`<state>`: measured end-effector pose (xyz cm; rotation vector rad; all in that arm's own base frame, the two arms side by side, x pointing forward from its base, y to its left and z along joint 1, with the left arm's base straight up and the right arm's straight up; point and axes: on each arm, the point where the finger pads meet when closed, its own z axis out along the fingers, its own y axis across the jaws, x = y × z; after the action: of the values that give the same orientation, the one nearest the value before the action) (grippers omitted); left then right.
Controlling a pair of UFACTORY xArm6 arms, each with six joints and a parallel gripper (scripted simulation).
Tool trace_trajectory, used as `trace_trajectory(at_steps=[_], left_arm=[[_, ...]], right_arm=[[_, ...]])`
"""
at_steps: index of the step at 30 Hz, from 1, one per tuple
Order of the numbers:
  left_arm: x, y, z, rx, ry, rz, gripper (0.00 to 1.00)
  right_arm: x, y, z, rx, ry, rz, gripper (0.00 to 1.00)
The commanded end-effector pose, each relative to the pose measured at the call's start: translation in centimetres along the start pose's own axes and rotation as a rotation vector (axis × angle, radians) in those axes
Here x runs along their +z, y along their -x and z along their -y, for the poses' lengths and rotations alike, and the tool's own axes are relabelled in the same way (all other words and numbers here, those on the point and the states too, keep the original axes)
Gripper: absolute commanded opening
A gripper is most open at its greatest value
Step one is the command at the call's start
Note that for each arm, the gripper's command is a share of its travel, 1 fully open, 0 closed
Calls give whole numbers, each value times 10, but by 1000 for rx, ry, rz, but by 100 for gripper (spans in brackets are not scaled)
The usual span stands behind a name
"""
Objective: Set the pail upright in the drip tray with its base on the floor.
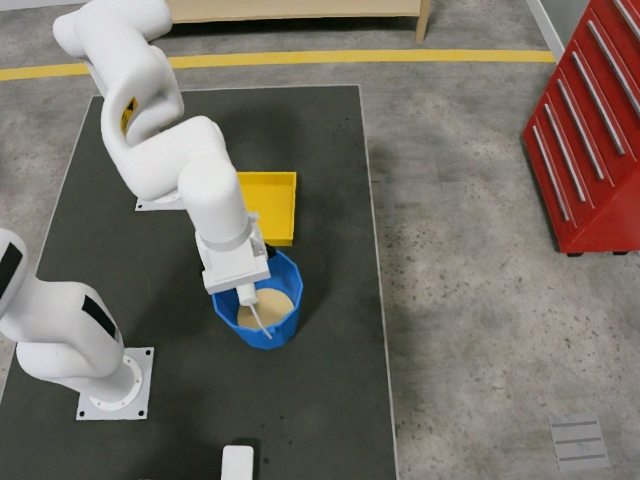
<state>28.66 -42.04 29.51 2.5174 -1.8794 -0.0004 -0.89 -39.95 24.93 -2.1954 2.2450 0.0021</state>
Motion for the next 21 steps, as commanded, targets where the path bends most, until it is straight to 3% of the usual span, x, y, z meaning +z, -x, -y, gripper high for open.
trace_trajectory(at_steps=[1,21], left_arm=[[-8,-1,0,0,-1,-3,0],[-33,-1,0,0,-1,-3,0]], right_arm=[[-1,0,0,0,0,-2,100],[-1,0,0,0,0,-2,100]])
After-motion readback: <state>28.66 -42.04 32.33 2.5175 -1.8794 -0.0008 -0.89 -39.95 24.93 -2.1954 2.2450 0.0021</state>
